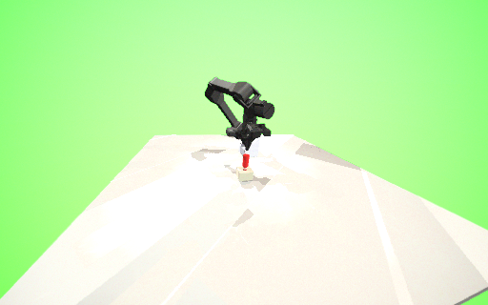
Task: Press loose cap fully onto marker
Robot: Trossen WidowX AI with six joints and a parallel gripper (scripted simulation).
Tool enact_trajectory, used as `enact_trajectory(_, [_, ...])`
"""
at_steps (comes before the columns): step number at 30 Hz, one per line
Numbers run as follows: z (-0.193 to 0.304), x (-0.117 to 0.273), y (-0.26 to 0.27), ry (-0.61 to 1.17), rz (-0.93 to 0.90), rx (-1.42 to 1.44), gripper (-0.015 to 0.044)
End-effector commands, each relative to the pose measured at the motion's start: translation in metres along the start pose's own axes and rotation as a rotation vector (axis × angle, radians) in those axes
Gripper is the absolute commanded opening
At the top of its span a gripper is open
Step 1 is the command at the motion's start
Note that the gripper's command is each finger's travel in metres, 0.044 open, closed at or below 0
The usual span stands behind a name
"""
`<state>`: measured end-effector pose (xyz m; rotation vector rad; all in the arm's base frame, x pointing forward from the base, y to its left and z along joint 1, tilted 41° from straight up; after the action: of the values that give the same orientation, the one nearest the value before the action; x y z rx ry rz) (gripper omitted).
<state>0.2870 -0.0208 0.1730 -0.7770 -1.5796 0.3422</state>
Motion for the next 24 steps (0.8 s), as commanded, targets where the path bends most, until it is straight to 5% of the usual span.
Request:
enact_trajectory(1, [0.000, -0.007, -0.001, -0.001, 0.005, 0.005, 0.0000])
enact_trajectory(24, [0.000, -0.028, 0.000, -0.008, 0.000, -0.001, 0.0000])
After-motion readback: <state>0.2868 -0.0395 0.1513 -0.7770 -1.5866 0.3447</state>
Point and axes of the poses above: the point midway between the two fingers, 35 mm back from their tips, its own x axis back along the fingers, its own y axis across the jaws, z = x × y, the point moved 3 cm from there along x, back along the fingers, and after that the axes turned 9 degrees about -x, right-handed, at the moved point
